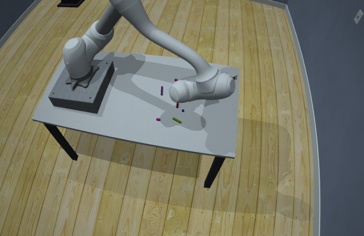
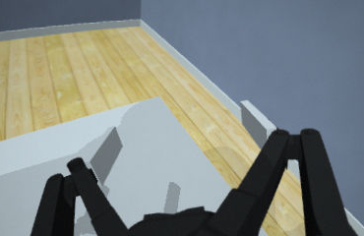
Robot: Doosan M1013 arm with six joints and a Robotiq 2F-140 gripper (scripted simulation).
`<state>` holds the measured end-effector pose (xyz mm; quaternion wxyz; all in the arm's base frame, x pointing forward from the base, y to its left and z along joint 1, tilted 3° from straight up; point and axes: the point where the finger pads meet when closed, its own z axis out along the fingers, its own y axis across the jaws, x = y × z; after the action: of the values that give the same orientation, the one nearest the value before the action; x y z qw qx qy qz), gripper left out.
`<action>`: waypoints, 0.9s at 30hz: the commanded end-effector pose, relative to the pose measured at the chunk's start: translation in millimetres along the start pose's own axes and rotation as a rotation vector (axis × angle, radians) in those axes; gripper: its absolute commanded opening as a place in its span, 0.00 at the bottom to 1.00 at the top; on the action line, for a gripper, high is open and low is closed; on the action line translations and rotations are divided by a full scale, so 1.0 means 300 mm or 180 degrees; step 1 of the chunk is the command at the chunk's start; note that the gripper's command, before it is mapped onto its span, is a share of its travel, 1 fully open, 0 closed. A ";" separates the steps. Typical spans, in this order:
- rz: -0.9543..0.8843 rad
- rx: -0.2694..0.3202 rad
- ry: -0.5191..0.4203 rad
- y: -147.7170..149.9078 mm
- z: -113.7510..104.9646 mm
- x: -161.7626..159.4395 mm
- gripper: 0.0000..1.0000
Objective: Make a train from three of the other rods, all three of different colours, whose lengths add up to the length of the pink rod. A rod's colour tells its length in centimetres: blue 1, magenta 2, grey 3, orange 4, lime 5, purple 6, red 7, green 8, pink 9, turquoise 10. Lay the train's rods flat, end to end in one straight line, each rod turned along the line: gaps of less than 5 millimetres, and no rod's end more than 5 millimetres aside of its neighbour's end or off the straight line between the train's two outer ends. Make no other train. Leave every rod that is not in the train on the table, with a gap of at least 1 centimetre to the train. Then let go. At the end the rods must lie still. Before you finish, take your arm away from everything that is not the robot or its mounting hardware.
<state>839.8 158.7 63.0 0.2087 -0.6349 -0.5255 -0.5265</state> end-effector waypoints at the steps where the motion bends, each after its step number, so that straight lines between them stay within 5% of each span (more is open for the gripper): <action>1: -0.0001 0.0000 0.0001 0.000 0.000 0.001 1.00; 19: 0.0007 0.0001 -0.0018 -0.002 -0.006 -0.003 1.00; 27: 0.0300 0.0061 -0.0783 -0.118 -0.255 -0.152 1.00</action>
<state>799.3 111.4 46.4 0.1832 -0.6904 -0.5225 -0.4655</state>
